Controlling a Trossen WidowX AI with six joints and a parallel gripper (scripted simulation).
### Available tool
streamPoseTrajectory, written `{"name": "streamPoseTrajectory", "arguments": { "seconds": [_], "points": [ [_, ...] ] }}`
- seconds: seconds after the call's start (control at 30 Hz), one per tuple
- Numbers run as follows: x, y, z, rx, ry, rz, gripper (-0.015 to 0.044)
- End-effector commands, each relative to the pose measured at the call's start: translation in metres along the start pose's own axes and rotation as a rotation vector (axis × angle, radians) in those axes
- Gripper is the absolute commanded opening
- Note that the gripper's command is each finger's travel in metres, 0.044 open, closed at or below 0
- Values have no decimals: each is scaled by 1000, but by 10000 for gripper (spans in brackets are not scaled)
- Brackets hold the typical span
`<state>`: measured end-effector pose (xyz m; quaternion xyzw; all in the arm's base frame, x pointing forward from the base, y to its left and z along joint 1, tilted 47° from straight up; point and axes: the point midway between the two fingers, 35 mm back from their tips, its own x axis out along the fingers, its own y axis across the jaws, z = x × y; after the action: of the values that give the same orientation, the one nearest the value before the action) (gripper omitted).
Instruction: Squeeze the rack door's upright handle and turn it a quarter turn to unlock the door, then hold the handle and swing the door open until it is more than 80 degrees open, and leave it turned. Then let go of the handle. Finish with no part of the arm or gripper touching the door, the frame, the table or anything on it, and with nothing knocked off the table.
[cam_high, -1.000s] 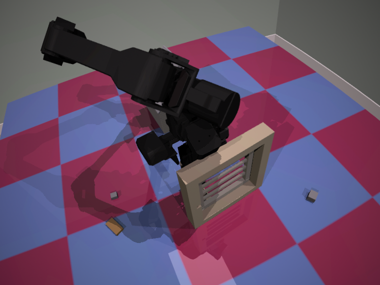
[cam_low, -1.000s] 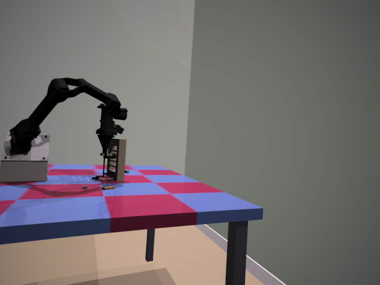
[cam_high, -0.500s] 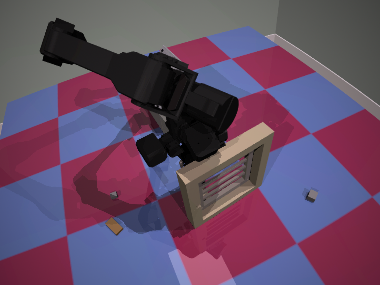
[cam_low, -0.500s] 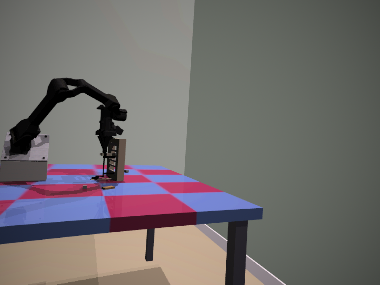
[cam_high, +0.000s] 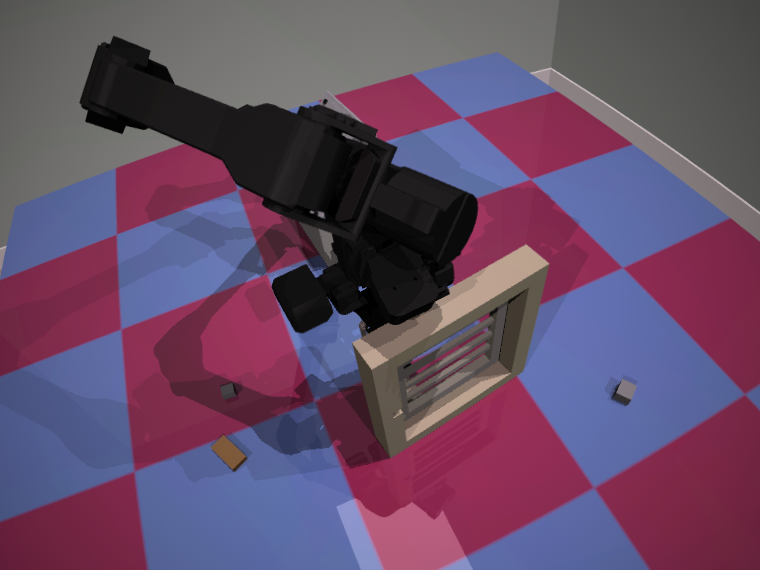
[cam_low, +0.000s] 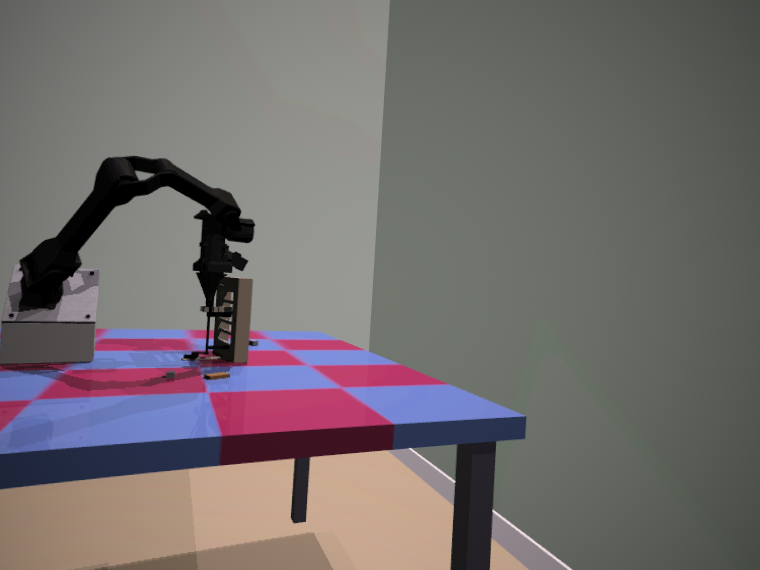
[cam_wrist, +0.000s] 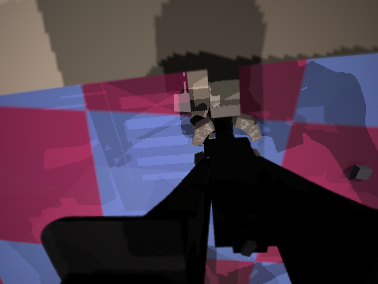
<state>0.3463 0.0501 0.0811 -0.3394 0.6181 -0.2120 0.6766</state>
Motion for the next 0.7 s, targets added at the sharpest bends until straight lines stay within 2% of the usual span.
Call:
{"name": "streamPoseTrajectory", "arguments": {
  "seconds": [0.0,0.67],
  "points": [
    [0,0,0,127,-2,0,13],
    [0,0,0,1113,-1,1,13]
  ]
}}
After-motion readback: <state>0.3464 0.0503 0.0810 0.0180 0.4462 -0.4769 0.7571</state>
